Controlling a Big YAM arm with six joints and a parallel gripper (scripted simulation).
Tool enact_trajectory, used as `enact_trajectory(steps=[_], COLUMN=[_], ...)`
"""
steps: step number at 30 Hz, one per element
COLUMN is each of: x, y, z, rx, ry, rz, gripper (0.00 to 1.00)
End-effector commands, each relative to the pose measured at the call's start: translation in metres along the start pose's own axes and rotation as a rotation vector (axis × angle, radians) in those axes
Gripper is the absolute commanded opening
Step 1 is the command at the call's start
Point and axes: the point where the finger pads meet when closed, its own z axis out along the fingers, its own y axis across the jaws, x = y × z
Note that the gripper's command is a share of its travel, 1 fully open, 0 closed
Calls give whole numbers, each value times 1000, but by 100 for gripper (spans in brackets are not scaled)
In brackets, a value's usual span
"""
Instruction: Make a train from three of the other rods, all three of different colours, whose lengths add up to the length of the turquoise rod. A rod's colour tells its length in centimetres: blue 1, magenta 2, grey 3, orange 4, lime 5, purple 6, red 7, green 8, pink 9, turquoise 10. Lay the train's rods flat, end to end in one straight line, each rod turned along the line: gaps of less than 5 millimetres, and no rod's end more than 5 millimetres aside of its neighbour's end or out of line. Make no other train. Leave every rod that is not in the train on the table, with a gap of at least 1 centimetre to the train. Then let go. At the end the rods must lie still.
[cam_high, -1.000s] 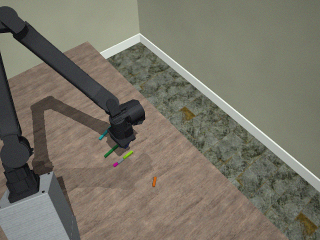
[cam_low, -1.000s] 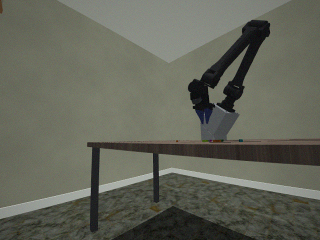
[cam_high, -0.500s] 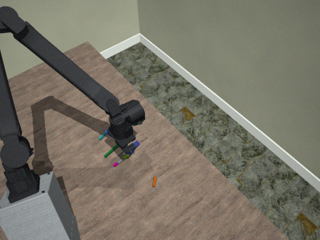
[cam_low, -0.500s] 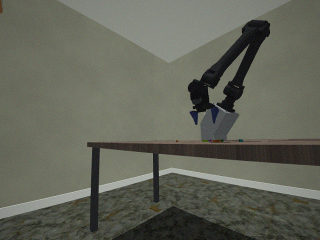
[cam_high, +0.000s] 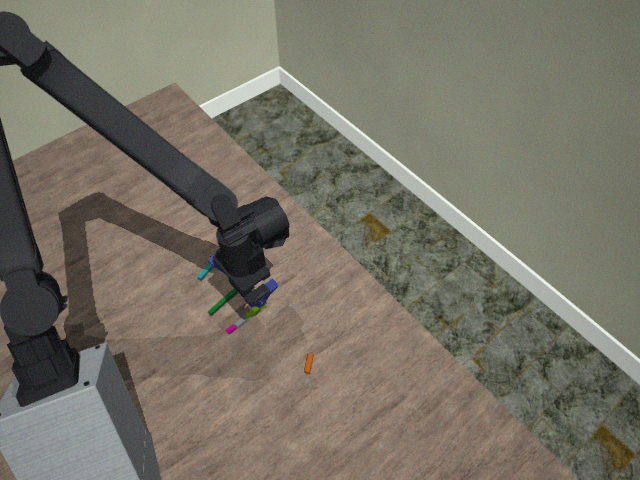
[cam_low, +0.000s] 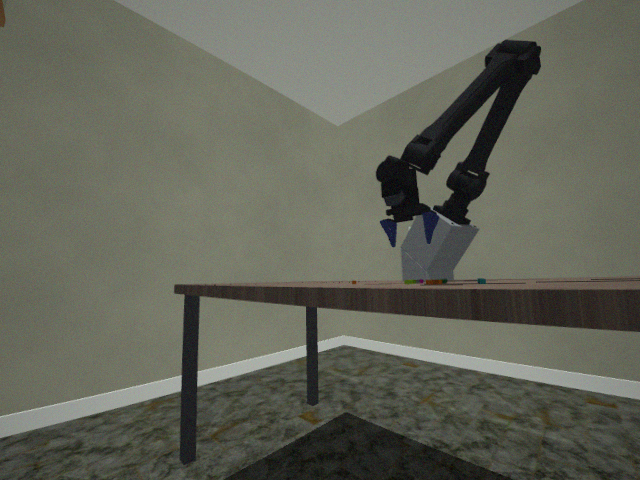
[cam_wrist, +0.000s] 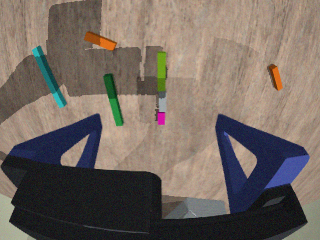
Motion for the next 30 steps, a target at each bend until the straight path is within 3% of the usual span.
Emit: enact_trajectory(steps=[1,7,9,10,12,18,20,22,26,27,30], x=[-20,-21,-21,-2,-22,-22,-2,-5,-6,-13,-12], y=[-3,-3,-3,-6,-3,-3,-8,0,0,3,1], z=[-25,-60,-60,-57,-79,-106,-96,-92,-92,-99,-97], rx=[9,12,12,4,14,18,3,-2,-2,10,8], ry=[-48,-50,-50,-18,-51,-53,-12,3,3,-30,-23], rz=[-27,-30,-30,-3,-32,-34,2,-21,-23,-50,-44], gripper=[100,100,100,100,100,100,100,100,100,100,100])
